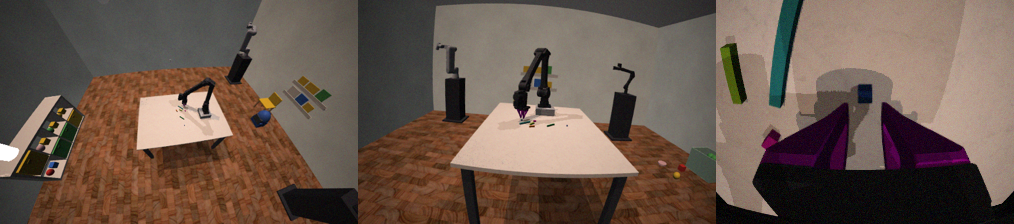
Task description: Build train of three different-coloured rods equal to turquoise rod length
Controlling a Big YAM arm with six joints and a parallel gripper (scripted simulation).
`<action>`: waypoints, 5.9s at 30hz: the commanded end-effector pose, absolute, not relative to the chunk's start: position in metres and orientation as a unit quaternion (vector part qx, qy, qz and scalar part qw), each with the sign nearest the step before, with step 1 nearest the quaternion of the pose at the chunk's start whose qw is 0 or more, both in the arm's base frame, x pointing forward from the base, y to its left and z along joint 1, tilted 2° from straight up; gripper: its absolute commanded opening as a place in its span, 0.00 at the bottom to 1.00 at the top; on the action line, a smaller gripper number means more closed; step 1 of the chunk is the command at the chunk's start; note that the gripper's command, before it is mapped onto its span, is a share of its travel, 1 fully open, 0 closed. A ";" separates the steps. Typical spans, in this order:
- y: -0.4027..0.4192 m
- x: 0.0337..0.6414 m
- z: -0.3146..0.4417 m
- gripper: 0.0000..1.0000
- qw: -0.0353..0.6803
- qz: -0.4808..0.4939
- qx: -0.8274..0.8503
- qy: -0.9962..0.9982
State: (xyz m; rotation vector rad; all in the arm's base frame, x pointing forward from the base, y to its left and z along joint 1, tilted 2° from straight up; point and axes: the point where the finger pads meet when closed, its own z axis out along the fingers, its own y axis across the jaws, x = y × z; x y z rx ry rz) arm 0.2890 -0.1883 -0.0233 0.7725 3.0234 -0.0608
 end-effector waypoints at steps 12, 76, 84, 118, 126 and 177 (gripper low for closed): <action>-0.202 0.303 -0.016 0.23 0.025 -0.023 0.249 0.968; -0.202 0.303 -0.017 0.23 0.024 -0.023 0.249 0.968; -0.199 0.298 -0.025 0.23 0.022 -0.022 0.249 0.968; -0.194 0.291 -0.042 0.23 0.012 -0.019 0.249 0.968; -0.194 0.291 -0.042 0.23 0.012 -0.019 0.249 0.968; -0.194 0.290 -0.041 0.04 0.010 -0.018 0.249 0.968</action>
